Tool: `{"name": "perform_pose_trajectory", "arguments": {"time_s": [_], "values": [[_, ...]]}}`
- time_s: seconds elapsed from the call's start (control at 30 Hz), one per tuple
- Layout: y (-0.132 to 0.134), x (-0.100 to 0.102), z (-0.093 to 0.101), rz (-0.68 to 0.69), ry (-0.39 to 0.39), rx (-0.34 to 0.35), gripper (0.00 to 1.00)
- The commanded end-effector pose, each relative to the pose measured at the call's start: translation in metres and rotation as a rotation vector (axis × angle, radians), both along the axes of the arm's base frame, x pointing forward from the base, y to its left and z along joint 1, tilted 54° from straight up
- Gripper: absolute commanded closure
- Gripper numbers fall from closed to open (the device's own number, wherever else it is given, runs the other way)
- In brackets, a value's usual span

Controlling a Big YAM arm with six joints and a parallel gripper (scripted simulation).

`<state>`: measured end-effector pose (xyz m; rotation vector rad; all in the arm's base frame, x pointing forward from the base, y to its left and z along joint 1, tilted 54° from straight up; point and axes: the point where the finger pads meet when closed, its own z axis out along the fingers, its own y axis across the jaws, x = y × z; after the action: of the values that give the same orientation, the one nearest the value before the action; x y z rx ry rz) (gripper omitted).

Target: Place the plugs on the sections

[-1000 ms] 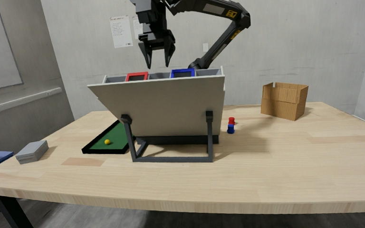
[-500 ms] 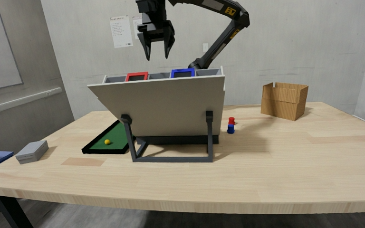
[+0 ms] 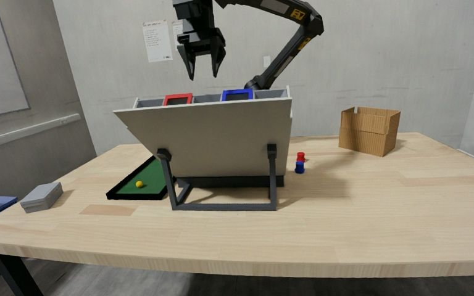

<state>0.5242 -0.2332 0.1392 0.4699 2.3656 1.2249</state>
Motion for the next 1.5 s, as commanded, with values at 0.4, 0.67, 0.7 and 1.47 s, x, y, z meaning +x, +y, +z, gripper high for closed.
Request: {"name": "perform_pose_trajectory", "arguments": {"time_s": [0.4, 0.67, 0.7, 1.47], "values": [[-0.0204, 0.0088, 0.0165, -0.009, -0.080, -0.063, 0.41], [-0.0202, 0.0090, 0.0166, -0.009, -0.079, -0.062, 0.41], [-0.0201, 0.0091, 0.0166, -0.009, -0.079, -0.062, 0.41], [-0.0206, 0.0092, 0.0167, -0.010, -0.082, -0.062, 0.41]]}}
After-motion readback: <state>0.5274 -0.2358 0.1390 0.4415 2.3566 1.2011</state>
